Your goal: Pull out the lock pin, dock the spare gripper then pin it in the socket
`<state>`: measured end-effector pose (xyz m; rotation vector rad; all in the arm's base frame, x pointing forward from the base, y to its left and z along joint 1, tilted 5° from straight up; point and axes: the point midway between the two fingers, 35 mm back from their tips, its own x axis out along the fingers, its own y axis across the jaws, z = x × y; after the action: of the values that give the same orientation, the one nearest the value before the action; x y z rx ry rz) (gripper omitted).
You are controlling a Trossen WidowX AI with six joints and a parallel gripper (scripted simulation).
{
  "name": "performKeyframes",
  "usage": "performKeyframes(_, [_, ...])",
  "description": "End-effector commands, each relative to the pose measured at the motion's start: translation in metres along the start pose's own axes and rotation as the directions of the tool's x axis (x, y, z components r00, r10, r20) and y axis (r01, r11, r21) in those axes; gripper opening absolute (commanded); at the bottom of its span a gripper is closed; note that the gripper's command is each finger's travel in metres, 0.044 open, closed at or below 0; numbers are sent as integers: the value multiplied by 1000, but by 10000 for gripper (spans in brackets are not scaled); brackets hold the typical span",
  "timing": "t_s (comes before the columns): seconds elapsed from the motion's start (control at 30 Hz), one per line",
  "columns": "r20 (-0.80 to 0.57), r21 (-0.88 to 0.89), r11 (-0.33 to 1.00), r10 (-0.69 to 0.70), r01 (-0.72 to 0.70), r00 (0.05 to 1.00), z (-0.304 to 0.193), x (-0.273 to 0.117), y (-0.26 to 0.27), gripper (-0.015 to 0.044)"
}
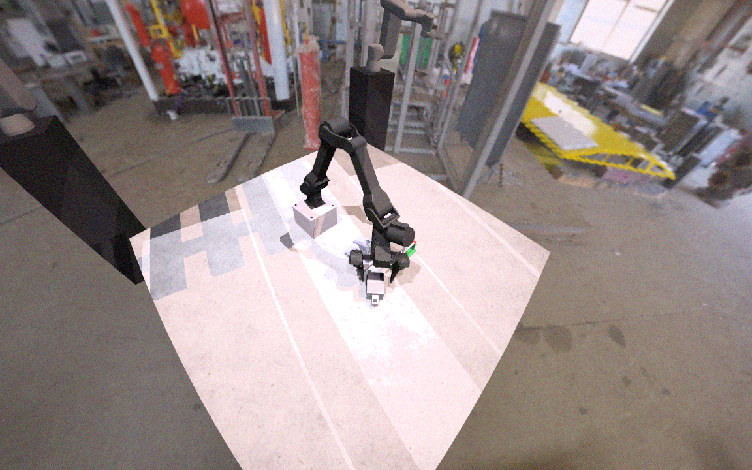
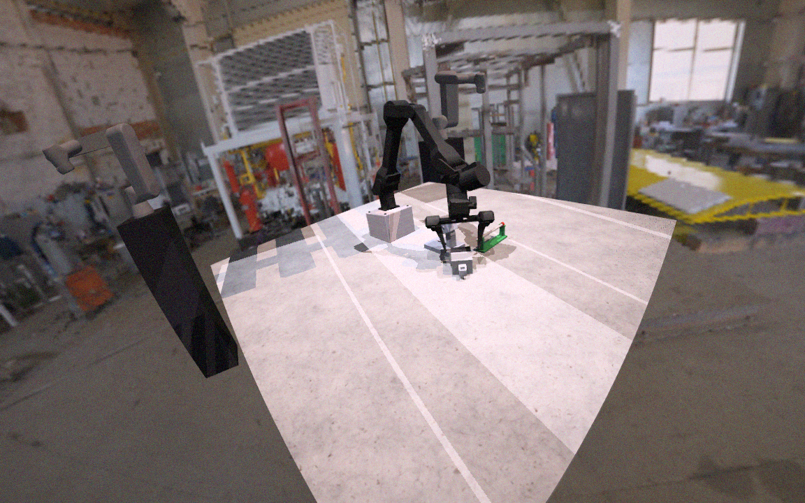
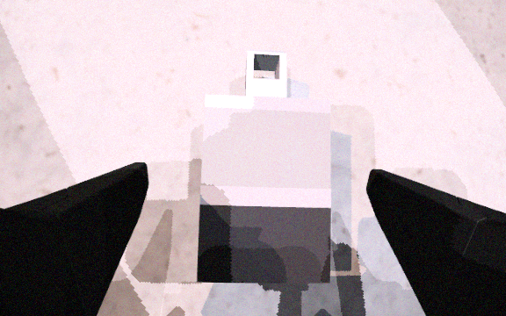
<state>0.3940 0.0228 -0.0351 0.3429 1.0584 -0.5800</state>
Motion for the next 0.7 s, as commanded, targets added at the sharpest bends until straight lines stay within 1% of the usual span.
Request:
performKeyframes(0.0, [-4, 1, 1000, -9, 9, 1000, -6, 8, -3, 440])
performKeyframes(0.67, [-4, 1, 1000, -10, 10, 1000, -23, 36, -4, 440])
